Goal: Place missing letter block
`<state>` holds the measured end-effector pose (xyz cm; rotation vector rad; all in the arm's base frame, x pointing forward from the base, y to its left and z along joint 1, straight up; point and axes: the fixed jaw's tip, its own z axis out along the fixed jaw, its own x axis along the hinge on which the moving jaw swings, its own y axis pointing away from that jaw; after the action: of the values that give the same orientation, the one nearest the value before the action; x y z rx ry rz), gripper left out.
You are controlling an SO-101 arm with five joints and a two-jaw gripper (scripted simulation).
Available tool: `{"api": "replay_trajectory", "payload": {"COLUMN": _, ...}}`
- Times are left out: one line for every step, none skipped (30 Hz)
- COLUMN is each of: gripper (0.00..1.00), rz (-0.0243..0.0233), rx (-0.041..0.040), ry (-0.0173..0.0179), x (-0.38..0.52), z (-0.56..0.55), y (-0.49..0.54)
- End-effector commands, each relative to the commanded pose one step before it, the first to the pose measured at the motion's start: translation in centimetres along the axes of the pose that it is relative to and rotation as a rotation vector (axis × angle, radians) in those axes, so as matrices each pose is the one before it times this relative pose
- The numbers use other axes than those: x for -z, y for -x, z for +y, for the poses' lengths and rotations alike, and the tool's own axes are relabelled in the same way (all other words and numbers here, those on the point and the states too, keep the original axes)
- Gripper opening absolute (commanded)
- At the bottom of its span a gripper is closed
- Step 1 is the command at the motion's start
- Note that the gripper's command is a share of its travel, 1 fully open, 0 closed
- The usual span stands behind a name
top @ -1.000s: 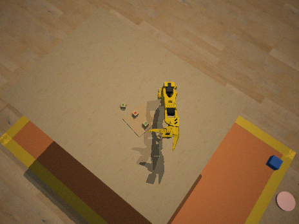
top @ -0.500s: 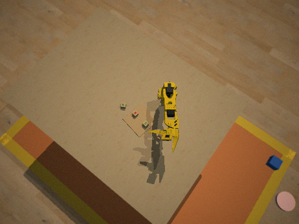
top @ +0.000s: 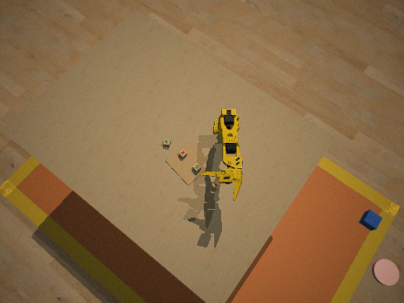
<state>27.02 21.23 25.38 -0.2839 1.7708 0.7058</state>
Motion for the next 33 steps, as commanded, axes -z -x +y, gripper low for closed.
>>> {"api": "replay_trajectory", "payload": {"gripper": 1.0, "rz": -0.09324, "rx": -0.00099, "ry": 0.03177, "x": 1.4409, "z": 0.855, "y": 2.548}}
{"api": "replay_trajectory", "payload": {"gripper": 1.0, "rz": -0.00833, "rx": 0.0, "ry": 0.00283, "x": 0.1636, "z": 0.082, "y": 0.242}}
{"api": "replay_trajectory", "payload": {"gripper": 1.0, "rz": -0.01019, "rx": 0.0, "ry": 0.00346, "x": 0.2003, "z": 0.1, "y": 0.296}}
{"api": "replay_trajectory", "payload": {"gripper": 1.0, "rz": -0.01139, "rx": 0.0, "ry": 0.00386, "x": 0.2242, "z": 0.112, "y": 0.33}}
{"api": "replay_trajectory", "payload": {"gripper": 1.0, "rz": -0.0118, "rx": 0.0, "ry": 0.00401, "x": 0.2324, "z": 0.116, "y": 0.342}}
{"api": "replay_trajectory", "payload": {"gripper": 1.0, "rz": -0.01139, "rx": 0.0, "ry": 0.00386, "x": 0.2242, "z": 0.112, "y": 0.33}}
{"api": "replay_trajectory", "payload": {"gripper": 1.0, "rz": -0.01019, "rx": 0.0, "ry": 0.00346, "x": 0.2003, "z": 0.1, "y": 0.296}}
{"api": "replay_trajectory", "payload": {"gripper": 1.0, "rz": -0.00833, "rx": 0.0, "ry": 0.00283, "x": 0.1636, "z": 0.082, "y": 0.242}}
{"api": "replay_trajectory", "payload": {"gripper": 1.0, "rz": -0.00606, "rx": 0.0, "ry": 0.00206, "x": 0.1187, "z": 0.06, "y": 0.176}}
{"api": "replay_trajectory", "payload": {"gripper": 1.0, "rz": -0.00367, "rx": 0.0, "ry": 0.00124, "x": 0.0717, "z": 0.036, "y": 0.107}}
{"api": "replay_trajectory", "payload": {"gripper": 1.0, "rz": -0.00157, "rx": 0.0, "ry": 0.00053, "x": 0.0306, "z": 0.015, "y": 0.046}}
{"api": "replay_trajectory", "payload": {"gripper": 1.0, "rz": -0.00025, "rx": 0.0, "ry": 0.00009, "x": 0.0049, "z": 0.003, "y": 0.007}}
{"api": "replay_trajectory", "payload": {"gripper": 1.0, "rz": 0.0, "rx": 0.0, "ry": 0.0, "x": 0.0, "z": 0.0, "y": 0.0}}
{"api": "replay_trajectory", "payload": {"gripper": 1.0, "rz": 0.0, "rx": 0.0, "ry": 0.0, "x": 0.0, "z": 0.0, "y": 0.0}}
{"api": "replay_trajectory", "payload": {"gripper": 1.0, "rz": -0.00025, "rx": 0.0, "ry": 0.00009, "x": 0.0049, "z": 0.003, "y": 0.007}}
{"api": "replay_trajectory", "payload": {"gripper": 1.0, "rz": -0.00157, "rx": 0.0, "ry": 0.00053, "x": 0.0306, "z": 0.015, "y": 0.046}}
{"api": "replay_trajectory", "payload": {"gripper": 1.0, "rz": -0.00367, "rx": 0.0, "ry": 0.00124, "x": 0.0717, "z": 0.036, "y": 0.107}}
{"api": "replay_trajectory", "payload": {"gripper": 1.0, "rz": -0.00606, "rx": 0.0, "ry": 0.00206, "x": 0.1187, "z": 0.06, "y": 0.176}}
{"api": "replay_trajectory", "payload": {"gripper": 1.0, "rz": -0.00833, "rx": 0.0, "ry": 0.00283, "x": 0.1636, "z": 0.082, "y": 0.242}}
{"api": "replay_trajectory", "payload": {"gripper": 1.0, "rz": -0.01019, "rx": 0.0, "ry": 0.00346, "x": 0.2003, "z": 0.1, "y": 0.296}}
{"api": "replay_trajectory", "payload": {"gripper": 1.0, "rz": -0.01139, "rx": 0.0, "ry": 0.00386, "x": 0.2242, "z": 0.112, "y": 0.33}}
{"api": "replay_trajectory", "payload": {"gripper": 1.0, "rz": -0.0118, "rx": 0.0, "ry": 0.00401, "x": 0.2324, "z": 0.116, "y": 0.342}}
{"api": "replay_trajectory", "payload": {"gripper": 1.0, "rz": -0.01139, "rx": 0.0, "ry": 0.00386, "x": 0.2242, "z": 0.112, "y": 0.33}}
{"api": "replay_trajectory", "payload": {"gripper": 1.0, "rz": -0.01019, "rx": 0.0, "ry": 0.00346, "x": 0.2003, "z": 0.1, "y": 0.296}}
{"api": "replay_trajectory", "payload": {"gripper": 1.0, "rz": -0.00833, "rx": 0.0, "ry": 0.00283, "x": 0.1636, "z": 0.082, "y": 0.242}}
{"api": "replay_trajectory", "payload": {"gripper": 1.0, "rz": -0.00606, "rx": 0.0, "ry": 0.00206, "x": 0.1187, "z": 0.06, "y": 0.176}}
{"api": "replay_trajectory", "payload": {"gripper": 1.0, "rz": -0.00367, "rx": 0.0, "ry": 0.00124, "x": 0.0717, "z": 0.036, "y": 0.107}}
{"api": "replay_trajectory", "payload": {"gripper": 1.0, "rz": -0.00157, "rx": 0.0, "ry": 0.00053, "x": 0.0306, "z": 0.015, "y": 0.046}}
{"api": "replay_trajectory", "payload": {"gripper": 1.0, "rz": -0.00025, "rx": 0.0, "ry": 0.00009, "x": 0.0049, "z": 0.003, "y": 0.007}}
{"api": "replay_trajectory", "payload": {"gripper": 1.0, "rz": 0.0, "rx": 0.0, "ry": 0.0, "x": 0.0, "z": 0.0, "y": 0.0}}
{"api": "replay_trajectory", "payload": {"gripper": 1.0, "rz": 0.0, "rx": 0.0, "ry": 0.0, "x": 0.0, "z": 0.0, "y": 0.0}}
{"api": "replay_trajectory", "payload": {"gripper": 1.0, "rz": -0.00025, "rx": 0.0, "ry": 0.00009, "x": 0.0049, "z": 0.003, "y": 0.007}}
{"api": "replay_trajectory", "payload": {"gripper": 1.0, "rz": -0.00157, "rx": 0.0, "ry": 0.00053, "x": 0.0306, "z": 0.015, "y": 0.046}}
